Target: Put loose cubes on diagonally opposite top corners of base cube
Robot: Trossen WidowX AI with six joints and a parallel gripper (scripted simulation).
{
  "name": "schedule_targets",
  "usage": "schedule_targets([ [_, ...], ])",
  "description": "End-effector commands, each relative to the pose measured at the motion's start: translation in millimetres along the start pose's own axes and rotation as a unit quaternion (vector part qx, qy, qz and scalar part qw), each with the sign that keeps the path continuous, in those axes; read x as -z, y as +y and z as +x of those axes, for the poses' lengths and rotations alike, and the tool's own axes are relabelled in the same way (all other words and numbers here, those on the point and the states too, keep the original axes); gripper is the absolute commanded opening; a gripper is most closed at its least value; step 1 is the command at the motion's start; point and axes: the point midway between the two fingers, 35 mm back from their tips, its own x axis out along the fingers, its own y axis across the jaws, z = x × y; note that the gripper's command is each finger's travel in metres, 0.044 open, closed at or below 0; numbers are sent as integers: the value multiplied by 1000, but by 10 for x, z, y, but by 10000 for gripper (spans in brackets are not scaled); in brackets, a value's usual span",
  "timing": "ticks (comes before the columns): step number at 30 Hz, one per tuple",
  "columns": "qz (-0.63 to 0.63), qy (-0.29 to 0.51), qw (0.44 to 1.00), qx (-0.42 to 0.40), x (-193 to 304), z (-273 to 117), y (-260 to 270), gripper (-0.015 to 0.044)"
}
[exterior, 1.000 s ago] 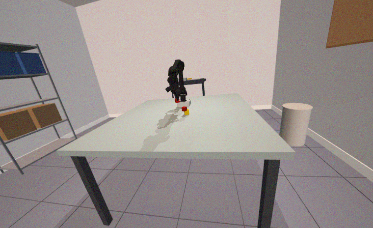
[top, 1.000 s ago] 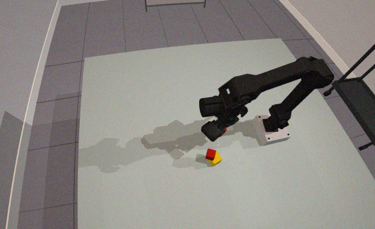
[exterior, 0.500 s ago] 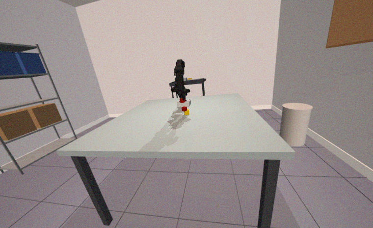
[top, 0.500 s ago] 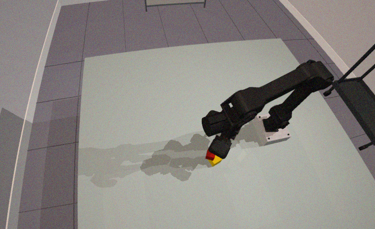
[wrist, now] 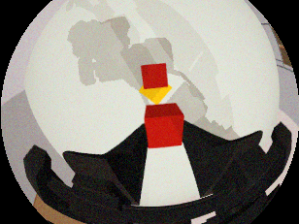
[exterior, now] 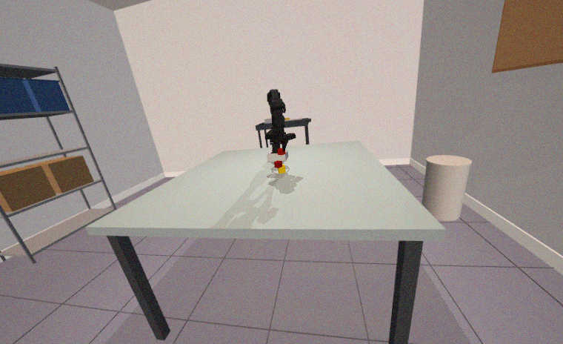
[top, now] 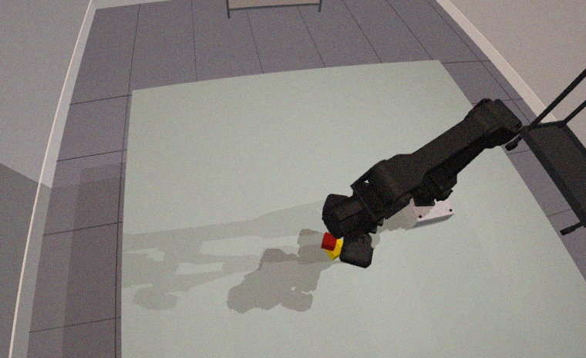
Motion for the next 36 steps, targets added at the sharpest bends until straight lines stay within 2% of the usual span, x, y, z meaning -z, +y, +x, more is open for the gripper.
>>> schedule_targets([
  [1, -10, 1, 1000, -1, 4, 28, 29, 105],
  [10, -11, 1, 1000, -1, 17, 294, 19, 105],
  [26, -11, 2, 1000, -1, 18, 317, 17, 105],
  [36, -10, 2, 1000, -1, 8, 540, 29, 105],
])
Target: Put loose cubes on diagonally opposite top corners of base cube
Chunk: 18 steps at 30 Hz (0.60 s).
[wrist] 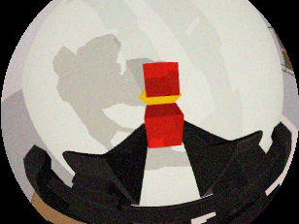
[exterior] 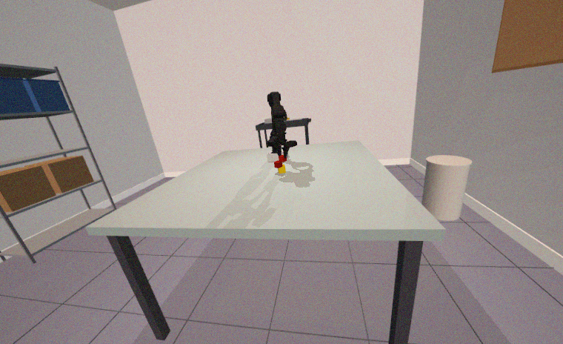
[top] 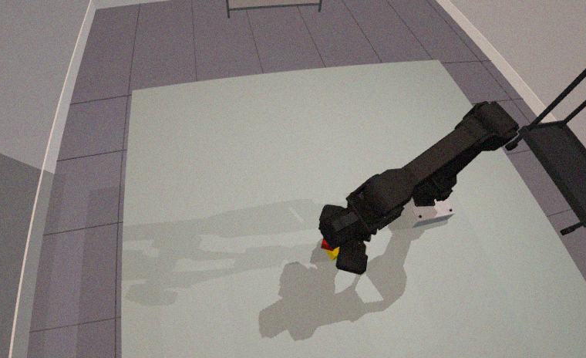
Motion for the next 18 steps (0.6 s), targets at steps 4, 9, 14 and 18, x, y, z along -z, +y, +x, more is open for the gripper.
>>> schedule_targets([
  [4, 2, 7, 1000, 4, 17, 183, -12, 105],
  [9, 2, 7, 1000, 4, 17, 183, -12, 105],
  [14, 2, 7, 1000, 4, 17, 183, -12, 105],
  [18, 2, 7, 1000, 4, 18, 194, -12, 105],
])
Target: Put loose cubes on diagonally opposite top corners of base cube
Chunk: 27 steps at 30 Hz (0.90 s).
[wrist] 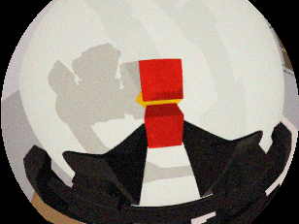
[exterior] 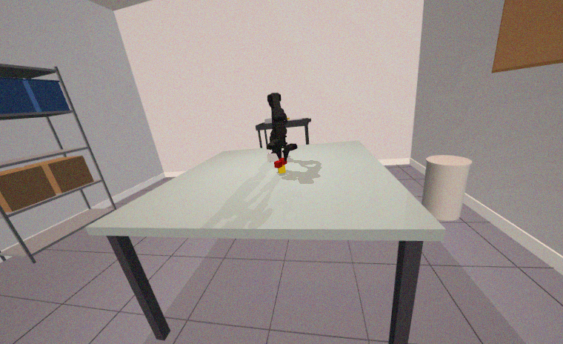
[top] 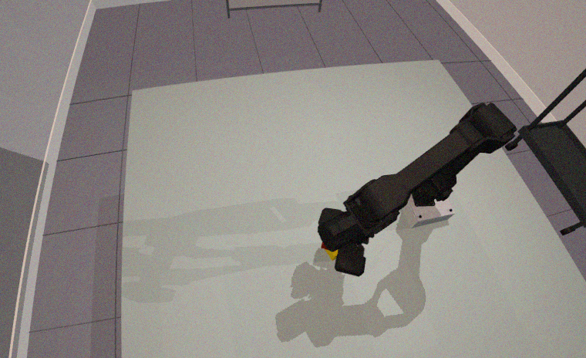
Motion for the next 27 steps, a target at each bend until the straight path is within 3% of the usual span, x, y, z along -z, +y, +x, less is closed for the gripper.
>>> schedule_targets([
  [1, 3, 2, 1000, 0, 5, 25, 2, 105],
  [17, 3, 2, 1000, 0, 5, 25, 2, 105],
  [21, 3, 2, 1000, 0, 5, 25, 2, 205],
  [27, 2, 2, 1000, 0, 4, 6, 2, 205],
])
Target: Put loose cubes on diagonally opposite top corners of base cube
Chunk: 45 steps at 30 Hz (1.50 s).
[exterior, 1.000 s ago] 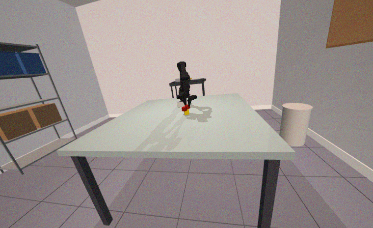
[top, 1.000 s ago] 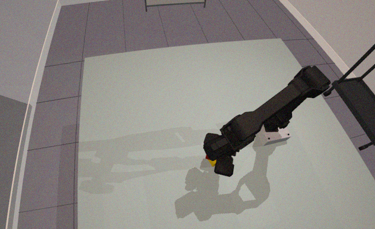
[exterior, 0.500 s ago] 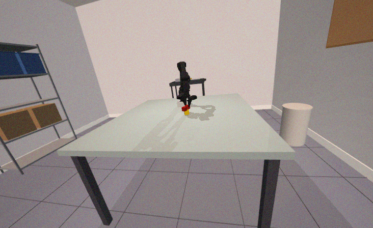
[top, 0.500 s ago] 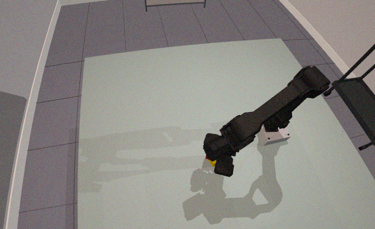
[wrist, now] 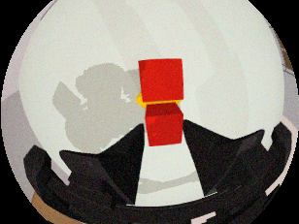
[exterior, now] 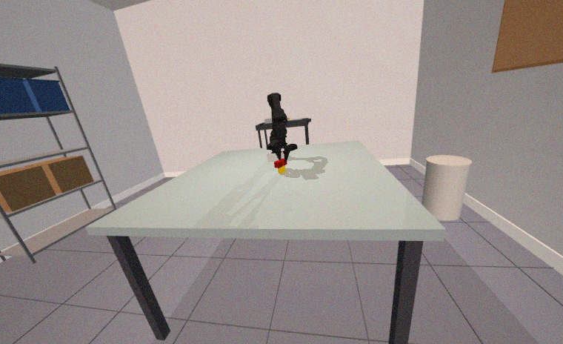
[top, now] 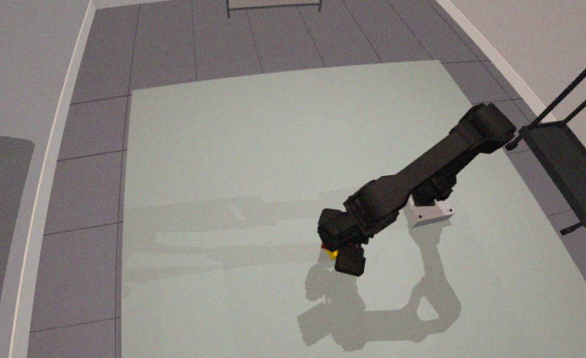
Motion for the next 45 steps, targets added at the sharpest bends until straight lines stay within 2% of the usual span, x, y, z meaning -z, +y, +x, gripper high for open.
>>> schedule_targets([
  [1, 1, 0, 1000, 0, 0, -54, 1, 205],
  [45, 0, 0, 1000, 0, -3, -539, 0, 205],
])
